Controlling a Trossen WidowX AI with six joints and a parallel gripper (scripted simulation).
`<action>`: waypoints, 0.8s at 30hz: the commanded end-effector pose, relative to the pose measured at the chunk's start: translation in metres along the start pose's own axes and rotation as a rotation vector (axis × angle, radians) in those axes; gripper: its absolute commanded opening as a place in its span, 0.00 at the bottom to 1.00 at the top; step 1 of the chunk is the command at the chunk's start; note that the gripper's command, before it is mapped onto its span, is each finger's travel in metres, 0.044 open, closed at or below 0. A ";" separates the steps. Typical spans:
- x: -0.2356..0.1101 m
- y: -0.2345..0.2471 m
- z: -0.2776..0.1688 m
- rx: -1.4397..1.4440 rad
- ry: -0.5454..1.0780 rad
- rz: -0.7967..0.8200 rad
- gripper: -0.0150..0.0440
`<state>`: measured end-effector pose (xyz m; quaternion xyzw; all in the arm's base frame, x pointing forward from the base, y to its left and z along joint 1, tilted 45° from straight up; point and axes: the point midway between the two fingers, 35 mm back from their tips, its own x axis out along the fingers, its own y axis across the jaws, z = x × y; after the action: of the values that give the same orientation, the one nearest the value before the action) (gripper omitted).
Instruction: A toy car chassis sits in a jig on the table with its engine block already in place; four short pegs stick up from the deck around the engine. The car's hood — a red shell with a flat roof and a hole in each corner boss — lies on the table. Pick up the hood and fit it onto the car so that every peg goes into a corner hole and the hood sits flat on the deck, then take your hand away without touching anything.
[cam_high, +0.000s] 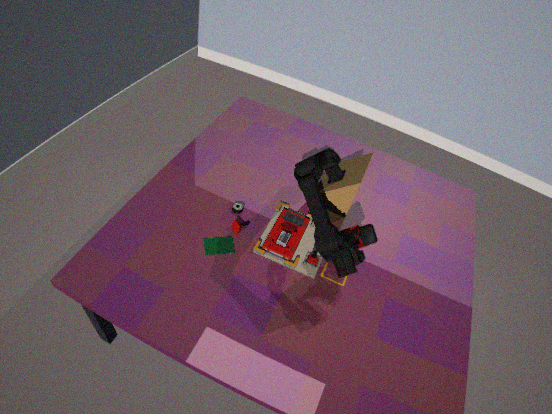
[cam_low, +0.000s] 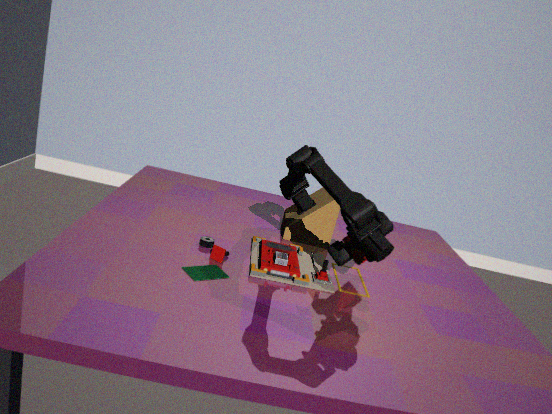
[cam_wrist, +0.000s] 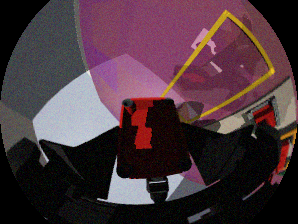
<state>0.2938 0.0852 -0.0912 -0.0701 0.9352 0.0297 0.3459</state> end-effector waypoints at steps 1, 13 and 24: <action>0.000 -0.002 0.001 0.116 0.001 0.000 0.25; 0.004 -0.012 0.008 0.479 0.001 0.000 0.25; 0.010 -0.032 0.020 0.813 0.001 -0.001 0.25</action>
<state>0.3009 0.0610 -0.1089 0.0558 0.8856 -0.3045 0.3462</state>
